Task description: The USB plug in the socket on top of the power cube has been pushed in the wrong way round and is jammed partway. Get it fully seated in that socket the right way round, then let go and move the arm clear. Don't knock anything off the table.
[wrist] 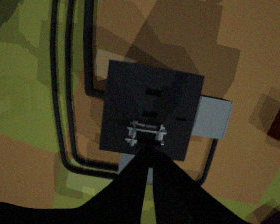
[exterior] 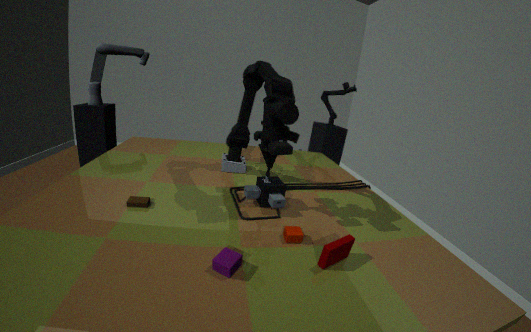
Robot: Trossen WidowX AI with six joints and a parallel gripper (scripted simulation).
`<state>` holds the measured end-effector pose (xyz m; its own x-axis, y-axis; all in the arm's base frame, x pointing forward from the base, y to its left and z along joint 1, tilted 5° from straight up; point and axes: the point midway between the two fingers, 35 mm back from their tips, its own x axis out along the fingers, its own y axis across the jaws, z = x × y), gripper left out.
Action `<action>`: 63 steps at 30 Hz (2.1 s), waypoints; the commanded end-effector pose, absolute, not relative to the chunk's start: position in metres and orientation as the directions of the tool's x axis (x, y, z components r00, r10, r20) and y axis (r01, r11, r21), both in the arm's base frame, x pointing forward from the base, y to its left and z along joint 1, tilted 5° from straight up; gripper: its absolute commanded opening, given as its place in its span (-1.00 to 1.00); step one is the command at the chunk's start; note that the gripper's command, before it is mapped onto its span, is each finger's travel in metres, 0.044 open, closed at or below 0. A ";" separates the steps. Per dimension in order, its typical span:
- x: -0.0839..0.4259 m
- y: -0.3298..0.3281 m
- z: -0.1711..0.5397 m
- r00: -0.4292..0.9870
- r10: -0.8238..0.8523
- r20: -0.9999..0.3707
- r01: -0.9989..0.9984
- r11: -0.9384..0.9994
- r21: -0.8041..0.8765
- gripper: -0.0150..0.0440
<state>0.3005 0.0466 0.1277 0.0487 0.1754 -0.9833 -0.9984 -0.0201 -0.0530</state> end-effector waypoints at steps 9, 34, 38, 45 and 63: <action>0.300 0.047 0.126 0.047 0.178 -0.983 -0.998 -0.023 -0.052 -0.49; 0.300 0.047 0.123 0.047 0.178 -0.983 -0.998 -0.023 -0.052 -0.49; 0.300 0.047 0.122 0.047 0.178 -0.983 -0.998 -0.023 -0.052 -0.49; 0.300 0.047 0.121 0.047 0.178 -0.983 -0.998 -0.023 -0.052 -0.49; 0.301 0.048 0.119 0.047 0.178 -0.983 -0.998 -0.023 -0.052 -0.49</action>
<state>0.3009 0.0471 0.1202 0.0486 0.1756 -0.9833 -0.9983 -0.0217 -0.0533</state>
